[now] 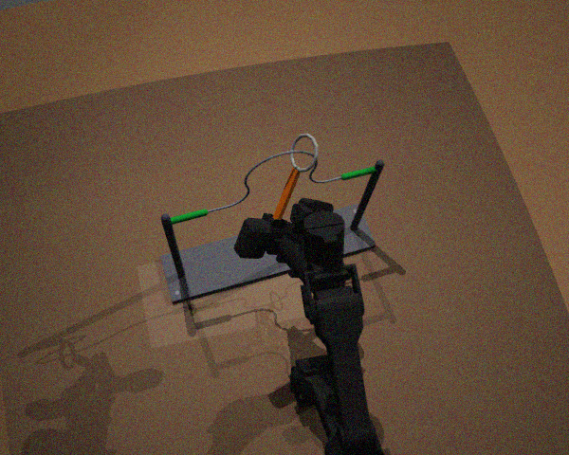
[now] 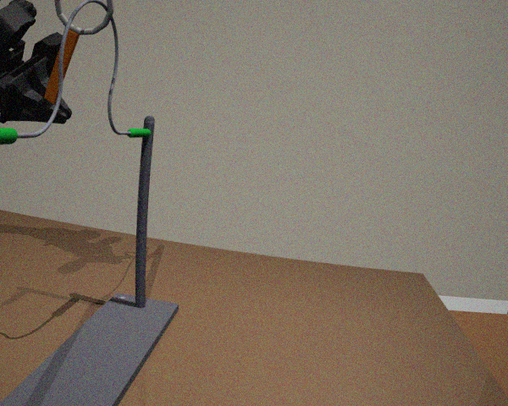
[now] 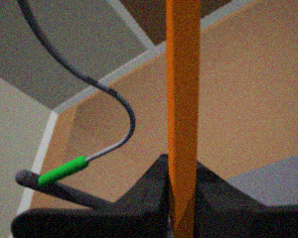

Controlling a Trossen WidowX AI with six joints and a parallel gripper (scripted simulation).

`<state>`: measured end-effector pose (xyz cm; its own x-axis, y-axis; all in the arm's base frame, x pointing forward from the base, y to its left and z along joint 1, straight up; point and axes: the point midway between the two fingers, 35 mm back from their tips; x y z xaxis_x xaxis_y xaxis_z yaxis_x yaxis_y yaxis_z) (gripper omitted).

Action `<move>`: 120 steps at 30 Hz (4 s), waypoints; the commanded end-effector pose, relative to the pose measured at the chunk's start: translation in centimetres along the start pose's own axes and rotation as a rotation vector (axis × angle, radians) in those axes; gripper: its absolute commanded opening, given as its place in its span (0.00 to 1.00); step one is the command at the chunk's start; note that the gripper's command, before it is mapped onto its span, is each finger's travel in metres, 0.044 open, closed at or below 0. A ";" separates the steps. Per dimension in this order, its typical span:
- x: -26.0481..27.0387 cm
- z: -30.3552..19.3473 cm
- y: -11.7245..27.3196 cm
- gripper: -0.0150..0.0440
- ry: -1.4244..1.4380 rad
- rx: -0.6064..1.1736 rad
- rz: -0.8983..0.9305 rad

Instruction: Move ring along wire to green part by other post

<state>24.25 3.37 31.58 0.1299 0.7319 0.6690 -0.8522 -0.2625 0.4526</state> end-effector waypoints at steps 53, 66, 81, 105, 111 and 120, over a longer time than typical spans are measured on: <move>-3.6 2.6 0.5 0.00 0.773 -0.196 -0.442; -4.0 3.5 0.9 0.00 0.955 -0.241 -0.538; -4.3 4.6 1.5 0.00 1.166 -0.291 -0.649; -4.1 6.3 2.4 0.00 1.503 -0.370 -0.824; -3.9 6.7 2.7 0.00 1.588 -0.389 -0.867; -3.6 7.3 3.1 0.00 1.714 -0.417 -0.933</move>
<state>25.07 -4.60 34.45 0.1951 0.3619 -0.9116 -0.8980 0.4397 -0.0176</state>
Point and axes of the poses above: the point midway between the two fingers, 35 mm back from their tips, its own y axis back along the fingers, its own x axis across the jaws, z = x × y, and after that the axes turned 13 degrees about -y, right-handed
